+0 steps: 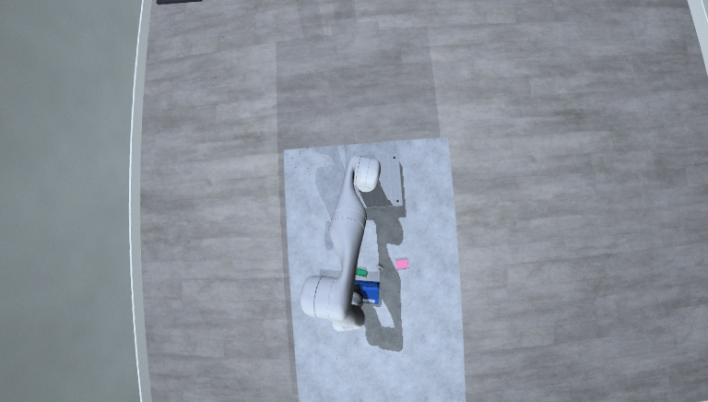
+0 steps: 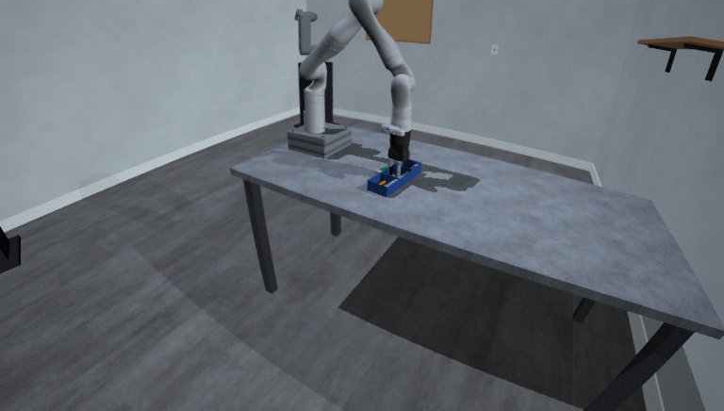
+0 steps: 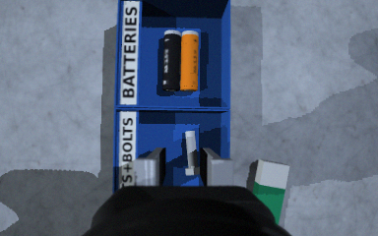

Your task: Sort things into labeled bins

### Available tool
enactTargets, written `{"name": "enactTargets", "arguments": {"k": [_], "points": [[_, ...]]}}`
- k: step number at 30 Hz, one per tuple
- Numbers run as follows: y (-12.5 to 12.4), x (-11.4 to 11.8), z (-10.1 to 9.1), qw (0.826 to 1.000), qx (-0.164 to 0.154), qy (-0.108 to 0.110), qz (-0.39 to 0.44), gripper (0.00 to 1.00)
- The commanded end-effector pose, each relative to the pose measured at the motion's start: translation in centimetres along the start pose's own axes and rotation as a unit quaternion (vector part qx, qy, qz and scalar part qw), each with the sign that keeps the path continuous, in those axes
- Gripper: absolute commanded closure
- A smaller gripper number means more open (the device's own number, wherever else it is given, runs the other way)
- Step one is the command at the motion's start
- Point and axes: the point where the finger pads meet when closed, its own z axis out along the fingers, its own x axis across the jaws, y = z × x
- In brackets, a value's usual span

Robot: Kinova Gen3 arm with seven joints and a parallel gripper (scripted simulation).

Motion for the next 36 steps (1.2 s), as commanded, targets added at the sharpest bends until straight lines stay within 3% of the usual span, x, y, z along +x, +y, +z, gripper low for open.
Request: {"name": "enactTargets", "arguments": {"k": [1, 30, 36], "points": [[0.0, 0.0, 0.0, 1.000, 0.000, 0.000, 0.001, 0.38], [0.1, 0.0, -3.1, 1.000, -0.002, 0.001, 0.003, 0.38], [0.2, -0.1, -5.3, 1.000, -0.002, 0.000, 0.000, 0.38]]}}
